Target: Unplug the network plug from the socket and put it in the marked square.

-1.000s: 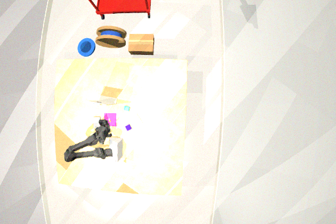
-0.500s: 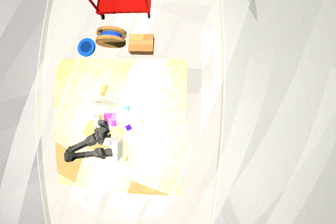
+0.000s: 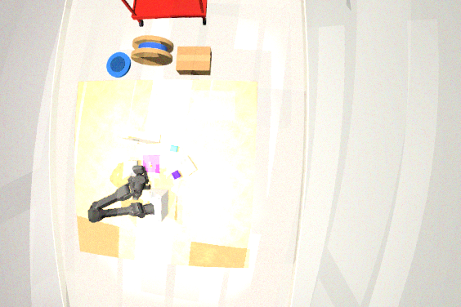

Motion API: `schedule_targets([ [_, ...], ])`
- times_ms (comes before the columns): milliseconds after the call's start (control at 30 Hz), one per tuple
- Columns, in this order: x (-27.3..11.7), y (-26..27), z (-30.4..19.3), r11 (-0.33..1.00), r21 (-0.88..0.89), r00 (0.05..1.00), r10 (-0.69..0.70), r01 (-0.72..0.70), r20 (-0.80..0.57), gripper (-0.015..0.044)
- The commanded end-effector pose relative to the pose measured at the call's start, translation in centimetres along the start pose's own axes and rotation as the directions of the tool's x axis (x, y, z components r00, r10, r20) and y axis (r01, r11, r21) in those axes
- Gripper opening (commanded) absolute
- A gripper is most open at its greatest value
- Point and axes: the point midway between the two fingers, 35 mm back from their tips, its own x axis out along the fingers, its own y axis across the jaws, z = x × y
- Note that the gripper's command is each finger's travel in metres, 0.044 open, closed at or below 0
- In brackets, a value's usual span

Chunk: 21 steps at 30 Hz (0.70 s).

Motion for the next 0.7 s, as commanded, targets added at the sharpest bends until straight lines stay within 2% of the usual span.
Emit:
schedule_targets([
  [0, 0.0, 0.0, 0.0, 1.0, 0.0, 1.0, 0.0, 0.0, 0.0, 0.0156],
  [667, -4.1, -3.3, -0.4, 1.0, -0.001, 1.0, 0.003, -0.003, -0.01, 0.0156],
])
